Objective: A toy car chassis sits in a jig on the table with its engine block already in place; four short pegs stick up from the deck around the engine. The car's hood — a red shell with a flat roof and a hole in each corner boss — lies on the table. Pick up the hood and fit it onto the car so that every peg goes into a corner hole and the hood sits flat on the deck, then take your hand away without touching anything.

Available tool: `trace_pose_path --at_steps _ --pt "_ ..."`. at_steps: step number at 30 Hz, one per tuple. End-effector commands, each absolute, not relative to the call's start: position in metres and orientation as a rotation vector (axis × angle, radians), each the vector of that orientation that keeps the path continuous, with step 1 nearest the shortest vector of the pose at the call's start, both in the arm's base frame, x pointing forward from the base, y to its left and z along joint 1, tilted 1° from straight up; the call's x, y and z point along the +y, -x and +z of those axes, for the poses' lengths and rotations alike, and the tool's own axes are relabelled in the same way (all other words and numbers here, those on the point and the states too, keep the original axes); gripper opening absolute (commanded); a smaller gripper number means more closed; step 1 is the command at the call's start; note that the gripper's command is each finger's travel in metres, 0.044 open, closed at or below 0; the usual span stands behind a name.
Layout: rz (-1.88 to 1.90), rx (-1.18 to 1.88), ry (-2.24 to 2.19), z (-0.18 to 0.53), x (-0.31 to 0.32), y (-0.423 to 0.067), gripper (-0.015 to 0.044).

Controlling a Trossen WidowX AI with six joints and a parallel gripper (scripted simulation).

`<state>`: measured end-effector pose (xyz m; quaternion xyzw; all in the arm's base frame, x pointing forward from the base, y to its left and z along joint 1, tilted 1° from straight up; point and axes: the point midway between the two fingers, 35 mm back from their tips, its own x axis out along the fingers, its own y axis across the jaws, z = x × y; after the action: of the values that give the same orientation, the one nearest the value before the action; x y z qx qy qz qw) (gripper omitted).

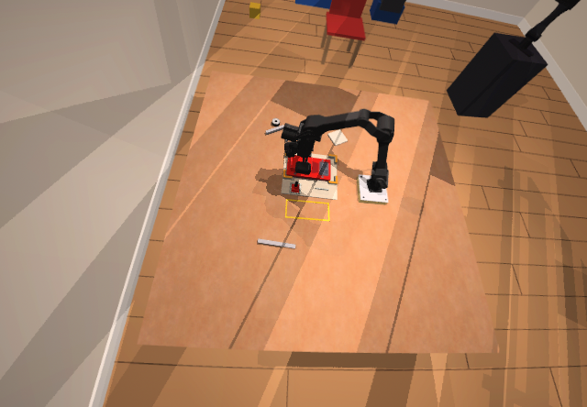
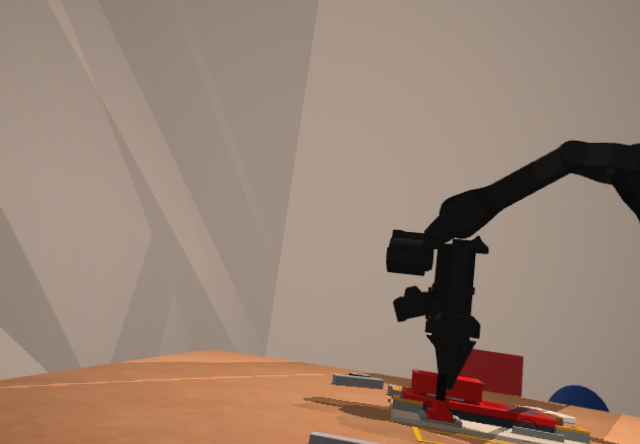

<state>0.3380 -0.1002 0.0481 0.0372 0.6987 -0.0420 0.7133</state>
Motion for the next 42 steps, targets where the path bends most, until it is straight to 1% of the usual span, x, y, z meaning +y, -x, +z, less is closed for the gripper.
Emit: trace_pose_path --at_steps 1,12,16,22,42 --pt "-0.093 1.548 -0.082 0.048 -0.1 -0.338 0.0157" --pt "-0.093 1.548 -0.082 0.048 -0.1 -0.338 0.044" --pt "-0.094 1.548 -0.082 0.06 -0.1 -0.339 0.044" --pt "-0.098 1.55 -0.078 0.117 -0.099 -0.337 0.044" --pt "-0.098 1.55 -0.078 0.119 -0.099 -0.337 0.044"
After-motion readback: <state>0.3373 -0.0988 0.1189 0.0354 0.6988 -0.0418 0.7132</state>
